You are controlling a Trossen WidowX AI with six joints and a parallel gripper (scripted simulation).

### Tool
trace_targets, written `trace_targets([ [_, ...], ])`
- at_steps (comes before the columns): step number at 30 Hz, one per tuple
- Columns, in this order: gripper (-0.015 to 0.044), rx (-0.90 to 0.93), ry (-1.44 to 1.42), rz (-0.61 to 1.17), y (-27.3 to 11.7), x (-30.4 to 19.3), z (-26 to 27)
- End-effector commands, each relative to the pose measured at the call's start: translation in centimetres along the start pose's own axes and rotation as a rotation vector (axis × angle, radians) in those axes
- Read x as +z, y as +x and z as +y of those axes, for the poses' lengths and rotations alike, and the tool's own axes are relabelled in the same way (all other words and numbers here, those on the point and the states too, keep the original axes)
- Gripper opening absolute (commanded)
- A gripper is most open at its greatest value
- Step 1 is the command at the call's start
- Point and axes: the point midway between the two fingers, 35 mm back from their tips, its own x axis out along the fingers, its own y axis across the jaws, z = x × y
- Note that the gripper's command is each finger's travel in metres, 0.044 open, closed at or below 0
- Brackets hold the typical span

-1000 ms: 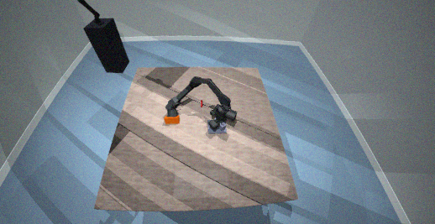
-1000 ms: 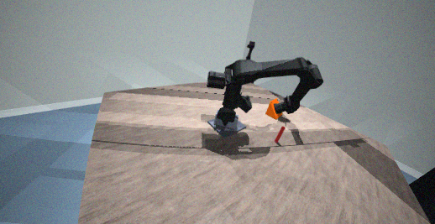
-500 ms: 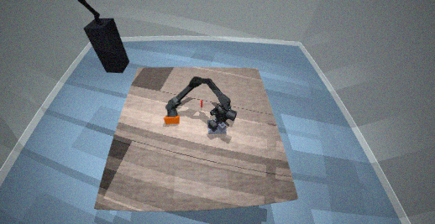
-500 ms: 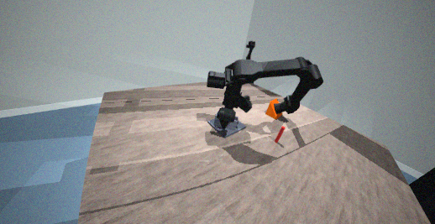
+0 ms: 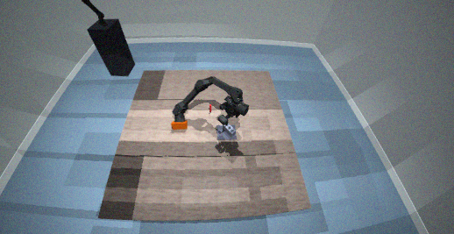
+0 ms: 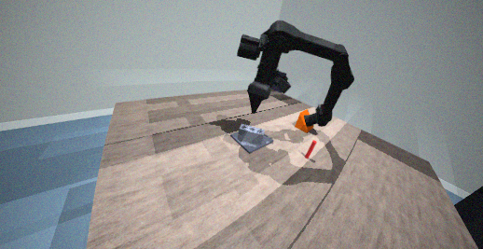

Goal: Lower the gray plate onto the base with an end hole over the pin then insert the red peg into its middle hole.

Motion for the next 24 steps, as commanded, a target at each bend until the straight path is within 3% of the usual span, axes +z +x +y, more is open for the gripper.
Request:
trace_targets([
  [1, 0.044, 0.018, -0.01, -0.015, 0.3, 0.2, -0.3],
  [4, 0.044, 0.02, 0.128, -0.015, 0.2, 1.2, -0.7],
  [24, 0.044, 0.064, 1.911, 0.0, 0.2, 14.9, -2.8],
])
